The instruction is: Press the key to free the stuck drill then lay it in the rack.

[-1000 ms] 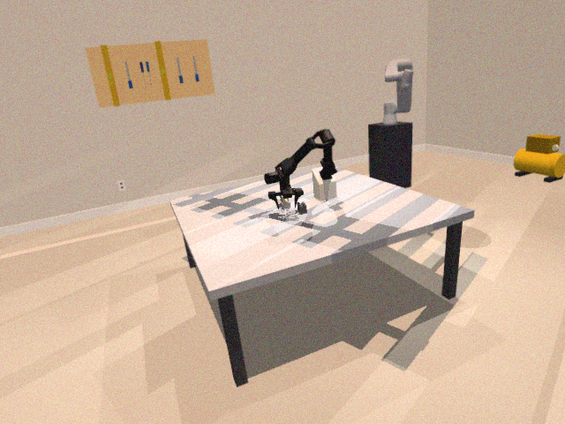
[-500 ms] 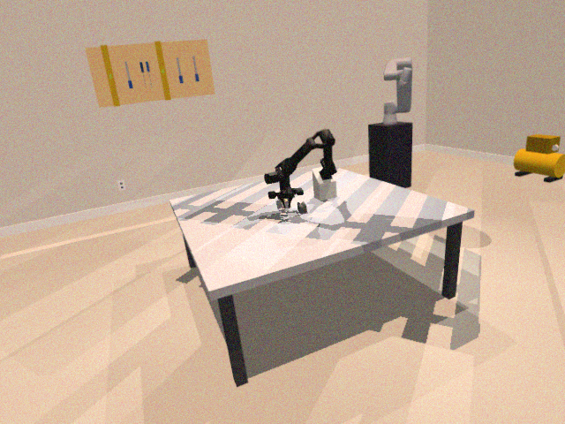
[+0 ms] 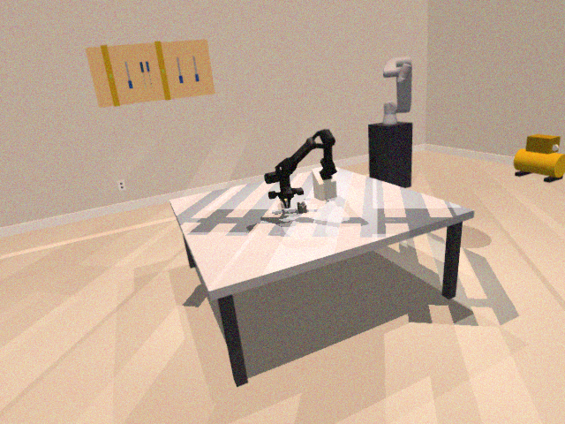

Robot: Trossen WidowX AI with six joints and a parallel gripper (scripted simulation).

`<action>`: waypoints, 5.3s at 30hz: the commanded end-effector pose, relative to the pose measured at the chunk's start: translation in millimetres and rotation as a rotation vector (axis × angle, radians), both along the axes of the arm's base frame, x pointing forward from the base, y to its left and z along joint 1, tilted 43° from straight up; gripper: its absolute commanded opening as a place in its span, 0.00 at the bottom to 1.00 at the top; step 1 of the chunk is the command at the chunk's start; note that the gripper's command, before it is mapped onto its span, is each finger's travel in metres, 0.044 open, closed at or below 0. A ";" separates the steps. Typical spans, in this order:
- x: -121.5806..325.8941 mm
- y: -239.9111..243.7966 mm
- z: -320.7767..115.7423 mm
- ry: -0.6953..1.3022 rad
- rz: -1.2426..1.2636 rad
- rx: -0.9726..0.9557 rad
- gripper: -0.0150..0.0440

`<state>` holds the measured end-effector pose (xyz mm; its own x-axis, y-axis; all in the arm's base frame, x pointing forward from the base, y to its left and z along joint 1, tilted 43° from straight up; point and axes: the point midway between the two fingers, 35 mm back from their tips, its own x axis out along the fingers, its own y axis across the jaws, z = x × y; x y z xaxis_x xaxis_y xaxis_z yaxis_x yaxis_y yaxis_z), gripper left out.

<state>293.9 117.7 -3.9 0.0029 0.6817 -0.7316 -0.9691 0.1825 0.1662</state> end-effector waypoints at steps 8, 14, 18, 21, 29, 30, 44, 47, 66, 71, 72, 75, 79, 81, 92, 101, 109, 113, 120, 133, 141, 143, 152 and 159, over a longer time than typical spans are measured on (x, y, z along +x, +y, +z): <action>-1.7 -1.8 1.9 0.002 -0.001 0.003 0.25; -2.3 -2.4 2.2 0.002 -0.001 0.003 0.25; -1.9 -1.7 2.8 0.002 -0.001 0.003 0.25; -0.1 1.5 5.3 0.002 -0.001 0.003 0.25; 2.4 5.4 10.4 0.001 -0.001 0.003 0.25; 2.8 5.9 11.1 0.001 -0.001 0.003 0.25; 9.3 16.8 25.8 0.001 -0.001 0.004 0.25; 10.8 20.2 30.0 0.000 -0.001 0.004 0.25; 17.5 36.8 50.1 0.000 -0.001 0.006 0.25; 18.8 40.9 54.9 -0.001 -0.001 0.006 0.25; 17.9 40.3 54.3 0.000 -0.001 0.006 0.25; 14.8 38.8 53.6 0.000 -0.001 0.006 0.25; 15.2 37.8 55.4 0.000 -0.001 0.006 0.25; 14.9 37.0 56.3 0.000 -0.001 0.006 0.25; 13.1 33.1 60.1 0.000 -0.001 0.005 0.25; 11.7 29.7 62.9 0.000 -0.001 0.005 0.25; 10.6 26.4 65.1 0.000 -0.001 0.005 0.25; 10.0 24.8 66.2 0.000 -0.001 0.005 0.25; 9.1 21.9 67.9 0.000 -0.001 0.005 0.25; 7.6 16.7 70.3 0.000 -0.001 0.004 0.25; 7.0 13.9 71.3 0.000 -0.001 0.004 0.25; 6.8 13.2 71.6 0.000 -0.001 0.004 0.25; 6.3 10.7 72.3 0.000 -0.001 0.004 0.25; 6.1 9.0 72.8 0.000 -0.001 0.004 0.25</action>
